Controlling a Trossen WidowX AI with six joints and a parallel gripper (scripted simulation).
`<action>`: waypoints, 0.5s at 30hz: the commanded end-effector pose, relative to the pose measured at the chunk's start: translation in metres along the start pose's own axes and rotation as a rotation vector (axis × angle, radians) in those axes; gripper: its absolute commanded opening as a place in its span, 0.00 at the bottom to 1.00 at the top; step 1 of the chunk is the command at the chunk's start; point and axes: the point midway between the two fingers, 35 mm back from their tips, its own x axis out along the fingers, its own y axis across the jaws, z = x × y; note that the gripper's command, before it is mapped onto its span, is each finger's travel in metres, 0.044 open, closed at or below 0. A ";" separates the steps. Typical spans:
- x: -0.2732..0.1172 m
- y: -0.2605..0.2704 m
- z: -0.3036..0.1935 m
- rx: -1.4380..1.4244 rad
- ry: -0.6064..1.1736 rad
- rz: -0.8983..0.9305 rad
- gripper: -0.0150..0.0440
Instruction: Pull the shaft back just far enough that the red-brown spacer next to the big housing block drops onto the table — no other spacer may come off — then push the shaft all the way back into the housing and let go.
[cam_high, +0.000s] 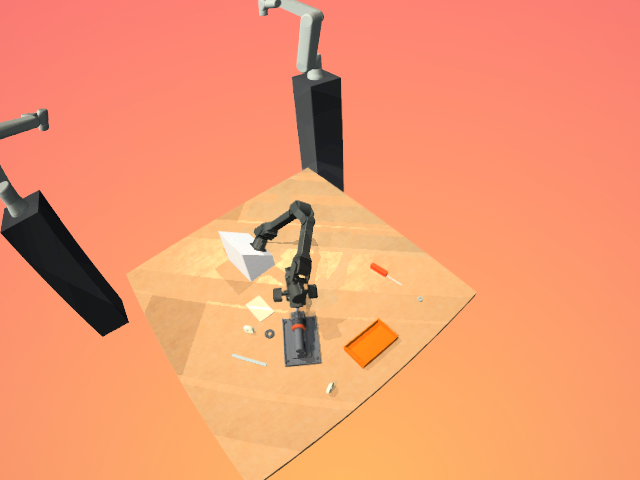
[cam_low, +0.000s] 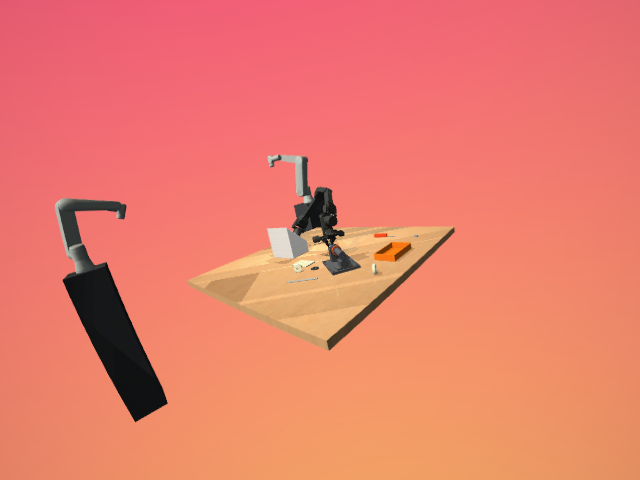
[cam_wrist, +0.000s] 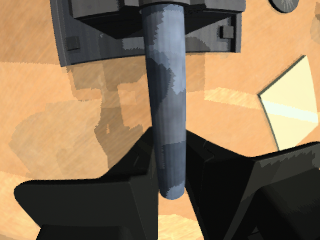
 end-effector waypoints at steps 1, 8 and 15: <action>0.000 0.000 -0.002 0.002 0.003 0.001 0.25; 0.000 0.000 -0.002 0.003 0.003 0.001 0.25; 0.000 0.000 -0.003 0.003 0.003 0.001 0.25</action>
